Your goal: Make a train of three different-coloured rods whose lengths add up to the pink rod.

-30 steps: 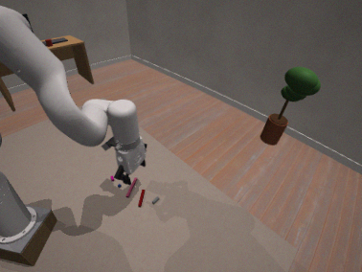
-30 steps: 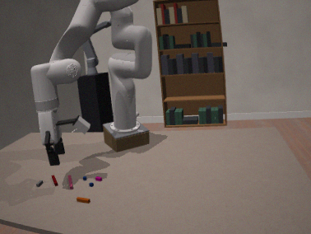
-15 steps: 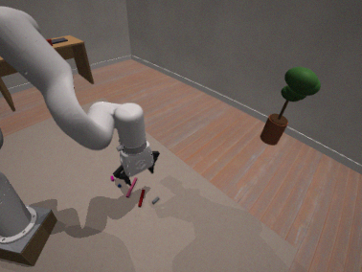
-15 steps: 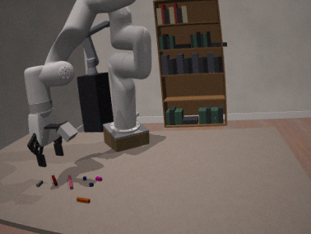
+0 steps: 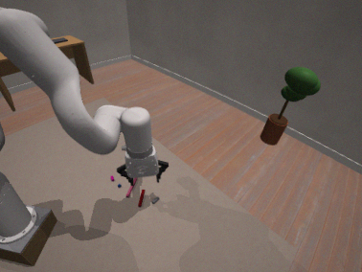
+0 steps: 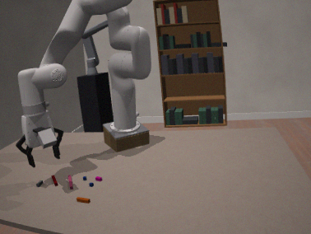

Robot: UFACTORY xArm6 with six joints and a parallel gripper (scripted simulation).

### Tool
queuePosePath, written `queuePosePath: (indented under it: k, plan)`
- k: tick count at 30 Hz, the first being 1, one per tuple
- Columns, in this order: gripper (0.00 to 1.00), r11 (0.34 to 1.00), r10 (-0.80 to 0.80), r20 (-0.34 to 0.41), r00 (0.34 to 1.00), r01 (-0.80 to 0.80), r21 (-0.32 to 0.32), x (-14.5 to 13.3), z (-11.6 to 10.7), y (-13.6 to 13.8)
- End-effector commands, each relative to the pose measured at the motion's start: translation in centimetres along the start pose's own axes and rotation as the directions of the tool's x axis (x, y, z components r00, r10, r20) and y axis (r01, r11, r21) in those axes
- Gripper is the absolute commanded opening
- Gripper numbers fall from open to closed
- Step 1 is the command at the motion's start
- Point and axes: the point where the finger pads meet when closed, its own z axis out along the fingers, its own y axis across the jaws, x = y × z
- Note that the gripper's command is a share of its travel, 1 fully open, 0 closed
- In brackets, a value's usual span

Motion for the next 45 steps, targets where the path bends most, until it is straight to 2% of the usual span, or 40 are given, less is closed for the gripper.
queuePosePath:
  k: [1,4,6,8,13,21,23,30,37,38,45]
  plan:
    - [1.0,0.986,0.166,0.014,0.986,-0.166,-0.002,-0.6,0.0,0.7]
    - [1.0,0.965,0.263,0.014,0.965,-0.263,-0.003,-1.0,0.1,1.1]
    - [1.0,0.965,0.263,0.014,0.965,-0.263,-0.003,-1.0,0.1,1.1]
    - [1.0,0.927,0.375,0.013,0.927,-0.375,-0.005,-1.4,0.2,1.5]
    - [1.0,0.861,0.509,0.011,0.861,-0.509,-0.006,-2.0,0.3,2.0]
    - [1.0,0.703,0.711,0.008,0.703,-0.711,-0.009,-3.1,0.6,2.8]
    - [1.0,0.703,0.711,0.008,0.703,-0.711,-0.009,-3.1,0.6,2.8]
    - [1.0,0.623,0.782,0.007,0.623,-0.782,-0.009,-3.6,0.7,3.2]
    - [1.0,0.612,0.791,0.007,0.612,-0.791,-0.01,-3.7,0.7,3.2]
    - [0.24,0.612,0.791,0.007,0.612,-0.791,-0.01,-3.7,0.7,3.2]
    - [0.24,0.612,0.791,0.007,0.612,-0.791,-0.01,-3.7,0.7,3.2]
